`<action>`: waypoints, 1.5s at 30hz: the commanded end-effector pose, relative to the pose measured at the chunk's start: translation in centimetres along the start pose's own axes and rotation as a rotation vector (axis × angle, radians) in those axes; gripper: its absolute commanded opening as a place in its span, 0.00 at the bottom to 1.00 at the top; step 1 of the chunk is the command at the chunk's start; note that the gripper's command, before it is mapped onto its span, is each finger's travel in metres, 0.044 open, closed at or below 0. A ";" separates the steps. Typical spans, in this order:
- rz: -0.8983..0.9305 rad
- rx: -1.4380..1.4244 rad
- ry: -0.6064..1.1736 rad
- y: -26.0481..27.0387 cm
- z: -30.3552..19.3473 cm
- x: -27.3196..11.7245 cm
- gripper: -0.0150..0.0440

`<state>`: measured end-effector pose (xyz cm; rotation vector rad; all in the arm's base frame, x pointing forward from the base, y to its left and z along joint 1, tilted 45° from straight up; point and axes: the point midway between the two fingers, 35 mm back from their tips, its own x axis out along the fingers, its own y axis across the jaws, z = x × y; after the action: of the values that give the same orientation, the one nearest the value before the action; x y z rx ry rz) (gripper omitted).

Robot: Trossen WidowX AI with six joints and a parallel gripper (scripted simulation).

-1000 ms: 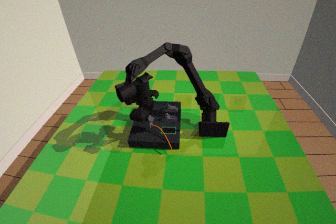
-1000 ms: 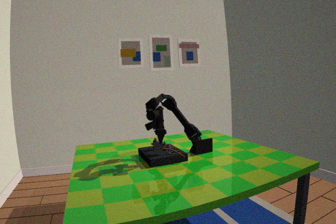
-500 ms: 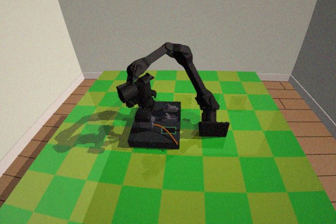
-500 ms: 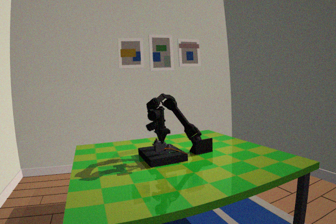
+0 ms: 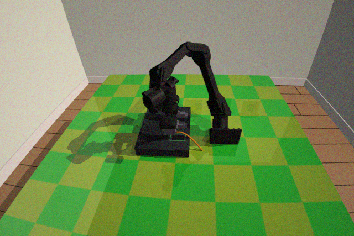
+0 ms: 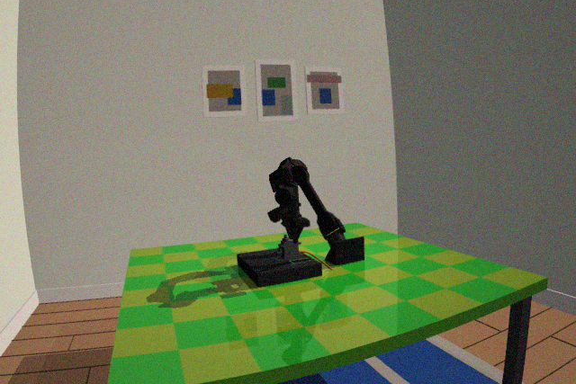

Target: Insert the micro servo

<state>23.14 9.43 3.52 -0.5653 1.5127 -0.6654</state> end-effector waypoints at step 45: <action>0.011 0.005 -0.006 0.0 -3.5 1.9 0.25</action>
<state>19.42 8.37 2.13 -0.5542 1.5152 -0.6630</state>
